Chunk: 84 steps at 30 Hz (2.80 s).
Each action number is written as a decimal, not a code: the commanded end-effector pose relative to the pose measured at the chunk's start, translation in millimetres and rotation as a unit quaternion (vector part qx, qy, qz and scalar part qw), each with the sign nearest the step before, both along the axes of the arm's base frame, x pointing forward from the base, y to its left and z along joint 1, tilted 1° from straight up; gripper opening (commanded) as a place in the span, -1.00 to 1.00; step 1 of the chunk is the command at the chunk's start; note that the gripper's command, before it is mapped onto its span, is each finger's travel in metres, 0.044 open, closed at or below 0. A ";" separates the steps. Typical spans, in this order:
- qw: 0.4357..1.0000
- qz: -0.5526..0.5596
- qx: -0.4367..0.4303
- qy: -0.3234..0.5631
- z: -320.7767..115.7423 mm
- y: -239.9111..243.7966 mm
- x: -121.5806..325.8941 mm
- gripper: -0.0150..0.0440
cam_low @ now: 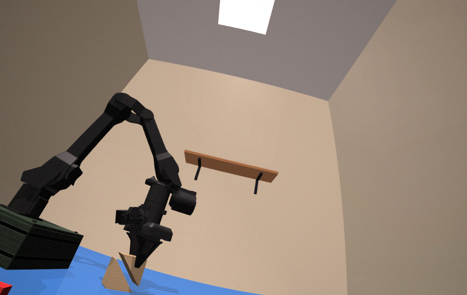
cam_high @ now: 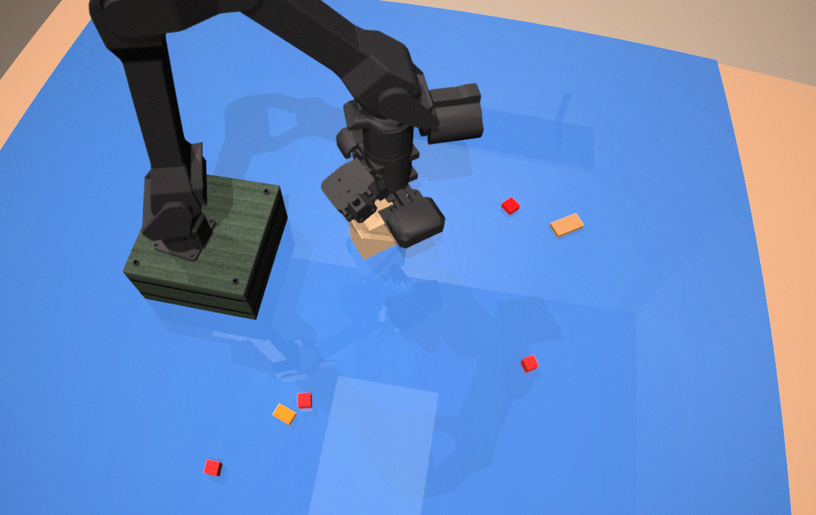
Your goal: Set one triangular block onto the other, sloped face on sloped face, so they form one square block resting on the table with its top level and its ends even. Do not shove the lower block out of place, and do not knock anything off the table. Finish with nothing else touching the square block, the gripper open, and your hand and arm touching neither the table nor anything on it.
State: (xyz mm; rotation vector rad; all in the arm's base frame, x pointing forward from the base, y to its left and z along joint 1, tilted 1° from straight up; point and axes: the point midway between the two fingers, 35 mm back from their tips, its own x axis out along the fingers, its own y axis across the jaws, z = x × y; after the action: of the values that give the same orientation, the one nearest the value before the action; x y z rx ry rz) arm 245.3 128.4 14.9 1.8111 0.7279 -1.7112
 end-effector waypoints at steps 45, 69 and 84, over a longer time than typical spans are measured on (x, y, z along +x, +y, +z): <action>1.000 0.003 -0.001 0.011 -14.0 -4.0 -5.9 -0.49; 1.000 0.002 -0.001 0.013 -16.1 -4.6 -6.4 -0.49; 1.000 0.001 0.000 0.012 -15.4 -4.4 -6.0 -0.49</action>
State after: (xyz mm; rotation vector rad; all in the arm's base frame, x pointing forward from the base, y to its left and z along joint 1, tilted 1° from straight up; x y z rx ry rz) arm 239.8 123.5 0.1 1.7958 0.7316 -1.7324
